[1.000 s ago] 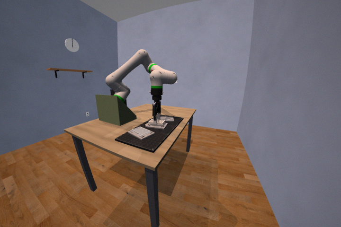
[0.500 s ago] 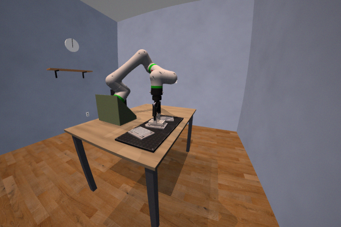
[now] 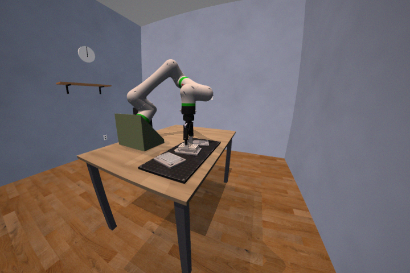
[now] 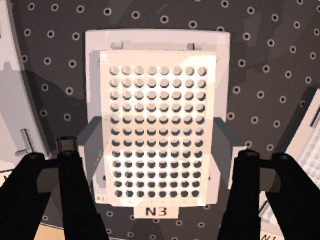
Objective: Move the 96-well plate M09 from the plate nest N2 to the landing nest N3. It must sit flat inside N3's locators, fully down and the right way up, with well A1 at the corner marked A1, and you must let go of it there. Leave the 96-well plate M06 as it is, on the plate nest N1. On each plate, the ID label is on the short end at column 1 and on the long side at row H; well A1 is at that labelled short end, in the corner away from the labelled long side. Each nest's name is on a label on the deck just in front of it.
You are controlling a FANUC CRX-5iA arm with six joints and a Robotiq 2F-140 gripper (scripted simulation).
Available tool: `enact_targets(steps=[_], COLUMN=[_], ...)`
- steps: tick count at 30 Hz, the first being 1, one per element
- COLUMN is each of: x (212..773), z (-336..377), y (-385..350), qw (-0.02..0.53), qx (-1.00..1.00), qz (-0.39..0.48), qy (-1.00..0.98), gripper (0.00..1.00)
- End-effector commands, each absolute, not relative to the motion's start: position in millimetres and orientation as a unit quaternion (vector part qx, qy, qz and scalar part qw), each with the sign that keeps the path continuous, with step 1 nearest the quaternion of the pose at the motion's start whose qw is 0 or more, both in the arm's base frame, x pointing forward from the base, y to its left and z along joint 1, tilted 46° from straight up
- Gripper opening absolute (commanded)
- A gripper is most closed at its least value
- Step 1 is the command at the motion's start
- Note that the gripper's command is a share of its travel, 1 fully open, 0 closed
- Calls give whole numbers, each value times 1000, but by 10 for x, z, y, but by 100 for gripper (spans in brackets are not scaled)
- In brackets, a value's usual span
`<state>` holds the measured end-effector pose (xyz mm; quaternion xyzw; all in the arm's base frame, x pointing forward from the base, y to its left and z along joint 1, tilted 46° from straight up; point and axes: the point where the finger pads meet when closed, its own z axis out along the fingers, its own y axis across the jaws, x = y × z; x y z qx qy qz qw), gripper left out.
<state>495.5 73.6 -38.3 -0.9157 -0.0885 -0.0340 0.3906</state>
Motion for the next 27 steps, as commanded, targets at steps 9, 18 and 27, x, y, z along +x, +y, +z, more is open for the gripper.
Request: enact_targets(steps=[9, 18, 27], x=[4956, 4956, 4956], z=[-387, -404, -415], y=[738, 756, 768], qw=[390, 390, 390], qx=[-916, -916, -916], qz=[-34, -34, -34], qy=[-88, -88, -88], gripper=[0, 0, 0])
